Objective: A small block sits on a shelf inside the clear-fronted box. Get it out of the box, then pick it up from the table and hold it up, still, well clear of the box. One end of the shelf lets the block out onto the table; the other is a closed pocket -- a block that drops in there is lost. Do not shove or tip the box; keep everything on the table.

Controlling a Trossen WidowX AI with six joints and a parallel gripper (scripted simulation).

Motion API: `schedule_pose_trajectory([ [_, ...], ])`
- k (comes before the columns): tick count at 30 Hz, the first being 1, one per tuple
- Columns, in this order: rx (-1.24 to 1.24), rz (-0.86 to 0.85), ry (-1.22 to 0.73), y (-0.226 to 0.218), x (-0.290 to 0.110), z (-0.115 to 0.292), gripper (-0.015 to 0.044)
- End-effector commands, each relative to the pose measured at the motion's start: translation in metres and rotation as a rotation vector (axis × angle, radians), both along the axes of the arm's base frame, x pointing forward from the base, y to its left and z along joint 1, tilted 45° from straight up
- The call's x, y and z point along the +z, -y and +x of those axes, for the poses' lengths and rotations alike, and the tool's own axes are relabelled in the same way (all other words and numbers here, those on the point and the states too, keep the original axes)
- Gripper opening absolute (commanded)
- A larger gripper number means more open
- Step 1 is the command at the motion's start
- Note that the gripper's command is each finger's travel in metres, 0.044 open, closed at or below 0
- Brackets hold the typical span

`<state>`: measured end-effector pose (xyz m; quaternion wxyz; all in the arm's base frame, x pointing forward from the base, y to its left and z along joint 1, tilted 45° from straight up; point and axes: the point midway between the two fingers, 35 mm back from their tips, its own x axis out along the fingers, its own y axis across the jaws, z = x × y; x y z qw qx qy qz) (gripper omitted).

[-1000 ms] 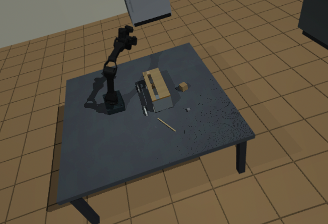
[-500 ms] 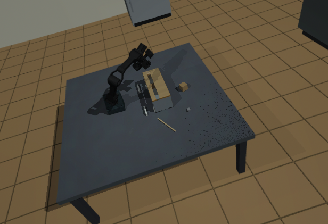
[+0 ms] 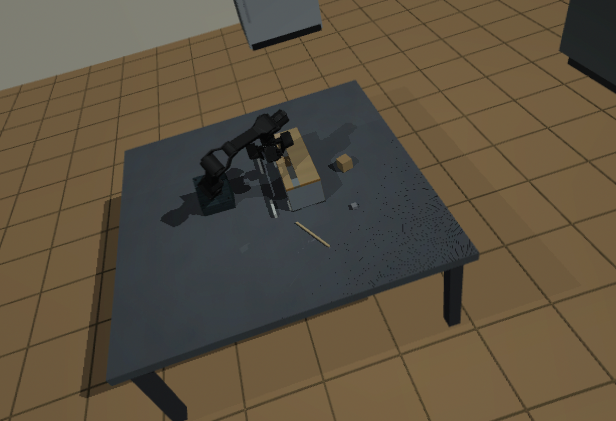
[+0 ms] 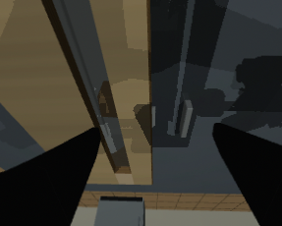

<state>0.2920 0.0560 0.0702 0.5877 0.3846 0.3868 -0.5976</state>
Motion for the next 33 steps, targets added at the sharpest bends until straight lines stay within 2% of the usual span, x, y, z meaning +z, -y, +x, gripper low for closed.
schedule_pose_trajectory([
  [1, -0.022, -0.014, -0.016, 0.007, 0.001, -0.006, 0.04],
  [33, -0.021, -0.014, -0.014, 0.037, -0.034, -0.003, 0.04],
])
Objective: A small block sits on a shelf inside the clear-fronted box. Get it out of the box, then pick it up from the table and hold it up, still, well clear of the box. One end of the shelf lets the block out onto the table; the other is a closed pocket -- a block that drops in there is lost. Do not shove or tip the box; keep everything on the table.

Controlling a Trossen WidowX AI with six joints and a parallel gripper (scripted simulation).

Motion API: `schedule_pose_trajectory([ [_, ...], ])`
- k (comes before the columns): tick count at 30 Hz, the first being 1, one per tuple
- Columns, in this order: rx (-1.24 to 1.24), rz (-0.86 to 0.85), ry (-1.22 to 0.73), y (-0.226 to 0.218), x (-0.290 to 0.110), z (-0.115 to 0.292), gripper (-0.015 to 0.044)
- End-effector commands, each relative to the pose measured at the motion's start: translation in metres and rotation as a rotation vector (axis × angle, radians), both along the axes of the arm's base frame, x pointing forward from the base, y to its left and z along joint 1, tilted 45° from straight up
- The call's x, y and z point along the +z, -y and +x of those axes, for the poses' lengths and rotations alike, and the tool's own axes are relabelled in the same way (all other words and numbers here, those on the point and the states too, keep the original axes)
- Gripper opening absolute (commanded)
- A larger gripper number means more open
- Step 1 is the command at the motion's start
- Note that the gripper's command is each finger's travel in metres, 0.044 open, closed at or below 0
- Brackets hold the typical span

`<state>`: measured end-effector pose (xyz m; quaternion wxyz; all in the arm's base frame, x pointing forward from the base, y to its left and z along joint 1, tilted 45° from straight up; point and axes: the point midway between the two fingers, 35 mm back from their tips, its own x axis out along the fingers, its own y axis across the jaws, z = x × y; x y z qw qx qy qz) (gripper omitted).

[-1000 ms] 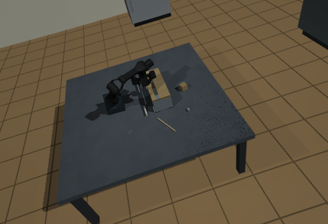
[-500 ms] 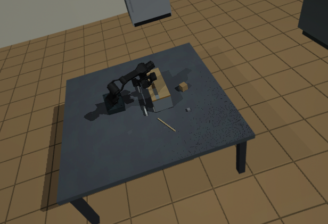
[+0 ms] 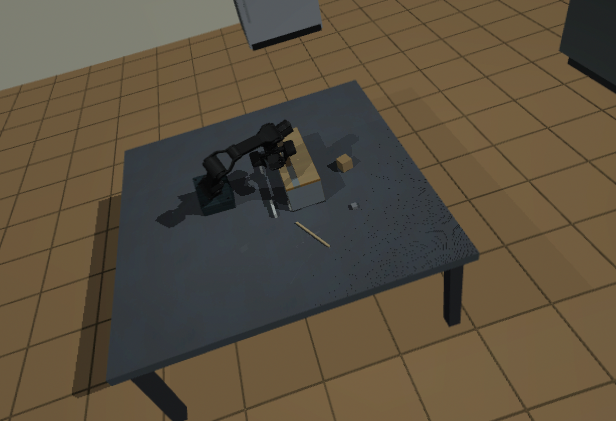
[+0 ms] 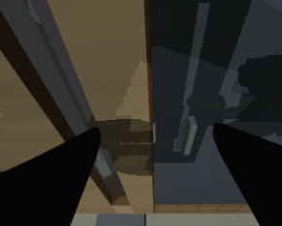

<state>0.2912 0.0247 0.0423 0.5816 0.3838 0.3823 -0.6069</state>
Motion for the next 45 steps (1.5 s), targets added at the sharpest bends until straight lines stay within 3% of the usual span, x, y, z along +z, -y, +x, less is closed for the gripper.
schedule_pose_trajectory([
  [1, 0.0, -0.005, -0.007, 0.007, -0.007, -0.002, 0.04],
  [20, -0.001, -0.007, -0.007, 0.028, -0.026, -0.003, 0.04],
  [45, -0.002, -0.001, -0.001, -0.013, -0.058, -0.001, 0.04],
])
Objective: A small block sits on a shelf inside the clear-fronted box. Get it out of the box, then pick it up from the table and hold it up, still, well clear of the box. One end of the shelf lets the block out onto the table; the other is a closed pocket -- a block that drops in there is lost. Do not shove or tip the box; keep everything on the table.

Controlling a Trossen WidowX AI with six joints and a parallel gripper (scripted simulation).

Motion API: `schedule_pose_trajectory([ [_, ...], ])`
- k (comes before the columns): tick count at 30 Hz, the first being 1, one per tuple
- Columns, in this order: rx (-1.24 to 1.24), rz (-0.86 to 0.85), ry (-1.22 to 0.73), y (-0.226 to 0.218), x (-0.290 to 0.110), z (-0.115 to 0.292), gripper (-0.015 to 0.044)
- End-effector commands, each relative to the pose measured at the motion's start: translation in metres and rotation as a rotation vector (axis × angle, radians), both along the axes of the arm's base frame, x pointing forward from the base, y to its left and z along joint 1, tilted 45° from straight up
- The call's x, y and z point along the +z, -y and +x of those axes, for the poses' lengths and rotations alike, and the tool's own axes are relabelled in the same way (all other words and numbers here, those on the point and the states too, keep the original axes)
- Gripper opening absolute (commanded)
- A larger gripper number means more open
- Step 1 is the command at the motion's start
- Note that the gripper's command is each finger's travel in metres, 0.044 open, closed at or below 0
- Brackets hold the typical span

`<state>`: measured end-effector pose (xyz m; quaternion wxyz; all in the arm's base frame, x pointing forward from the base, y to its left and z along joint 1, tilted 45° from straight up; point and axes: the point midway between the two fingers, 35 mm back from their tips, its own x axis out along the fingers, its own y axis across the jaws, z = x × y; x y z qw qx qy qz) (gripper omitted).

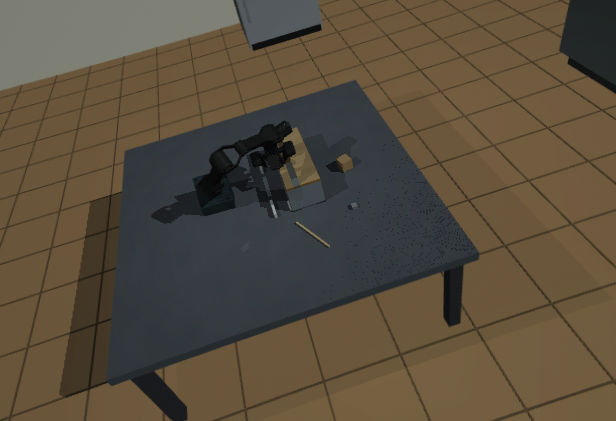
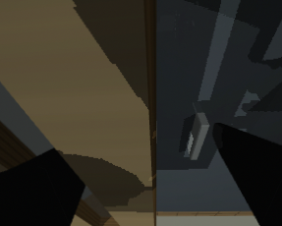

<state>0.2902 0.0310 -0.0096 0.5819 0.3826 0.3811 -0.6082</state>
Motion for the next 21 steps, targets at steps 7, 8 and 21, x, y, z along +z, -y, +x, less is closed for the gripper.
schedule_pose_trajectory([
  [7, 0.0, 0.004, 0.0, -0.019, -0.018, 0.0, 0.04],
  [8, 0.0, 0.004, 0.0, -0.02, -0.019, 0.0, 0.04],
  [21, 0.0, 0.006, 0.001, -0.041, -0.039, 0.0, 0.04],
])
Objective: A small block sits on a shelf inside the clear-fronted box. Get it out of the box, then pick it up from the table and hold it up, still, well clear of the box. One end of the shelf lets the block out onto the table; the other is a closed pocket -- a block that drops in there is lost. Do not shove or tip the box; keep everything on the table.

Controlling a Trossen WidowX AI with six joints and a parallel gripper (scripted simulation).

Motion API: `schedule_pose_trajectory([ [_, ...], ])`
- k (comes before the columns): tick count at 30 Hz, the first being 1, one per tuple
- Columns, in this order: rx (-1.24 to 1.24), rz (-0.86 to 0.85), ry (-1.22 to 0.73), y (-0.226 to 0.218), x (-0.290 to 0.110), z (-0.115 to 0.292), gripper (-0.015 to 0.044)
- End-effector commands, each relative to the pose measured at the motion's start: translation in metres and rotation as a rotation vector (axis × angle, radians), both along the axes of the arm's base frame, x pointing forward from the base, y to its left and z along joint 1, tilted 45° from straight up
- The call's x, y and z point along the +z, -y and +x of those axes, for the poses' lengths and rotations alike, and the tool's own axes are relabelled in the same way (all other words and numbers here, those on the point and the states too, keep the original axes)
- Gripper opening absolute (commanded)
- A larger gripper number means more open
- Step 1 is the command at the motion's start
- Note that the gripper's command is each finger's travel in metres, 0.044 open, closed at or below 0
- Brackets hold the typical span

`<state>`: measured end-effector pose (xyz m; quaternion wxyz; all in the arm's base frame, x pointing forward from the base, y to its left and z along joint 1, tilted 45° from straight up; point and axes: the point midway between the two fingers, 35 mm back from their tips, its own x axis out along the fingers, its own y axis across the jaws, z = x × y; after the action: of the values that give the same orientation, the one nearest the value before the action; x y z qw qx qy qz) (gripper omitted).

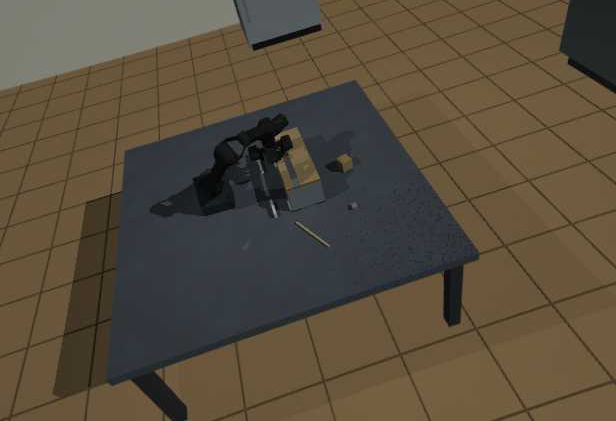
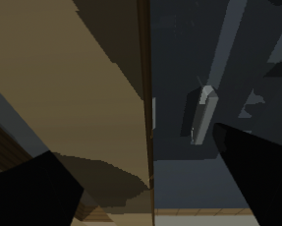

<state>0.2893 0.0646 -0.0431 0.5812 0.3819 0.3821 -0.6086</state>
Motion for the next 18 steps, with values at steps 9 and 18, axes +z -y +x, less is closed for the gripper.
schedule_pose_trajectory([
  [9, 0.0, 0.006, 0.004, -0.021, -0.019, 0.002, 0.04],
  [18, 0.0, 0.007, 0.004, -0.033, -0.03, 0.002, 0.04],
])
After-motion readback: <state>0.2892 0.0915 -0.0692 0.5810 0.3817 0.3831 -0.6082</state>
